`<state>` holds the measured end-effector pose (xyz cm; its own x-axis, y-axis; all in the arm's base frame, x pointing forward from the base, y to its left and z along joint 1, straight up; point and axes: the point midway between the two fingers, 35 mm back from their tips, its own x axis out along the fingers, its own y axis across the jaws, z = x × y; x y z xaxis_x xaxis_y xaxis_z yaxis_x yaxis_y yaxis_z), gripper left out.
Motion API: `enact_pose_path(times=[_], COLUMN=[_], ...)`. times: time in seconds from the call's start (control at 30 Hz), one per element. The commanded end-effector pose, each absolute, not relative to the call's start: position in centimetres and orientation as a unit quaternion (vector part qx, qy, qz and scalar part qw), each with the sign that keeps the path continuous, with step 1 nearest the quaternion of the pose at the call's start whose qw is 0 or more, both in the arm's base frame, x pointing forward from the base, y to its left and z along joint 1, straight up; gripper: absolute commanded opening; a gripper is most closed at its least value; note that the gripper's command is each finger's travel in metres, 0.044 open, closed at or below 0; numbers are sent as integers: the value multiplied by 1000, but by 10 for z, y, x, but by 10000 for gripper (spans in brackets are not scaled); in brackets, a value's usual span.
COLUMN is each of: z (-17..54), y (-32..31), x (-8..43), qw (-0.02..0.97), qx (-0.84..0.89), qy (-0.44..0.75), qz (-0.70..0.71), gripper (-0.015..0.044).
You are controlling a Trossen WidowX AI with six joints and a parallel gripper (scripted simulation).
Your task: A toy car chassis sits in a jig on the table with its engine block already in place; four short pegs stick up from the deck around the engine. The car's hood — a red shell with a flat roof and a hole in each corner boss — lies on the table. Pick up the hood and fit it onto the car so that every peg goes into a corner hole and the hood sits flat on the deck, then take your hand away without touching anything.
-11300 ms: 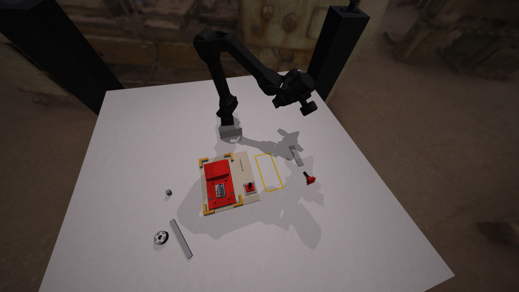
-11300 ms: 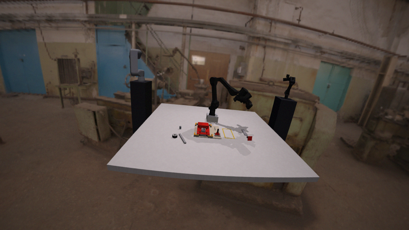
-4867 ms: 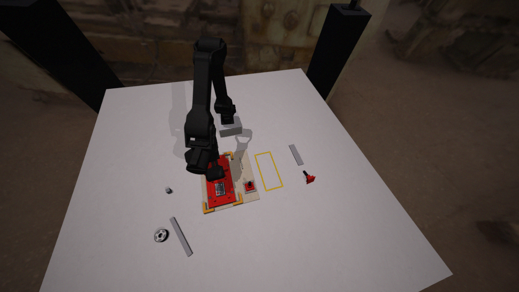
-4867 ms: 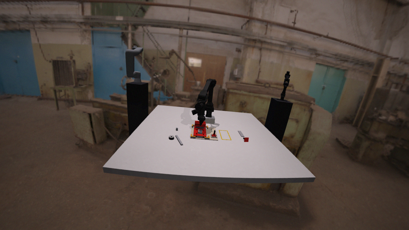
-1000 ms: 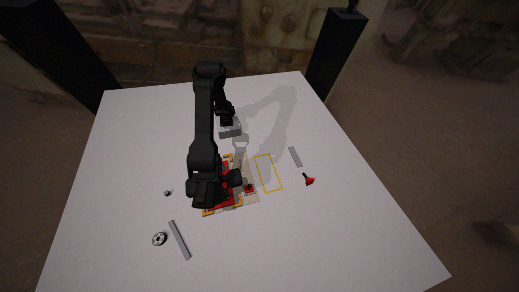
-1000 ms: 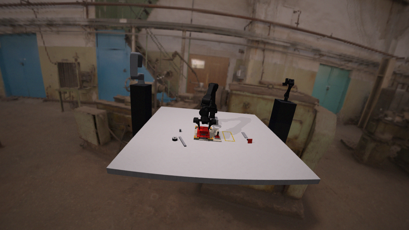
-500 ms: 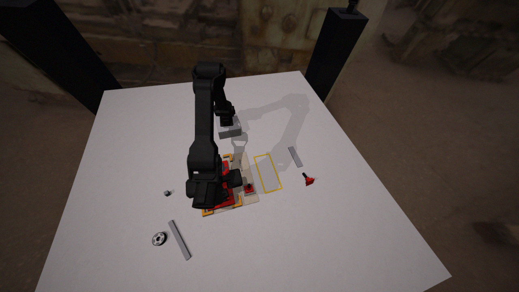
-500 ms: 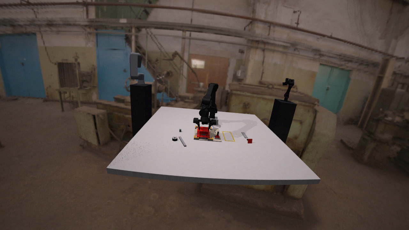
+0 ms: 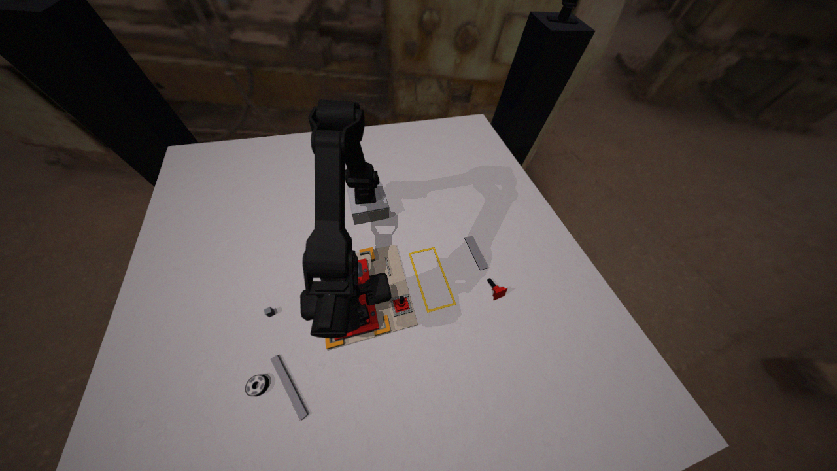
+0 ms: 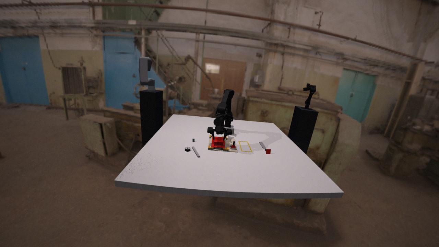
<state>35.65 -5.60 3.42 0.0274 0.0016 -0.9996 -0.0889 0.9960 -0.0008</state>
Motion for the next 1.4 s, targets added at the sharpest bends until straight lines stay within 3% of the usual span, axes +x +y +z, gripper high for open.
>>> enact_pose_path(times=[0.0,1.37], z=[31,37], y=[-56,-57], x=[357,356], qw=[716,718], qx=[-34,-34], qy=[696,695], qz=[33,31], gripper=[0,0])
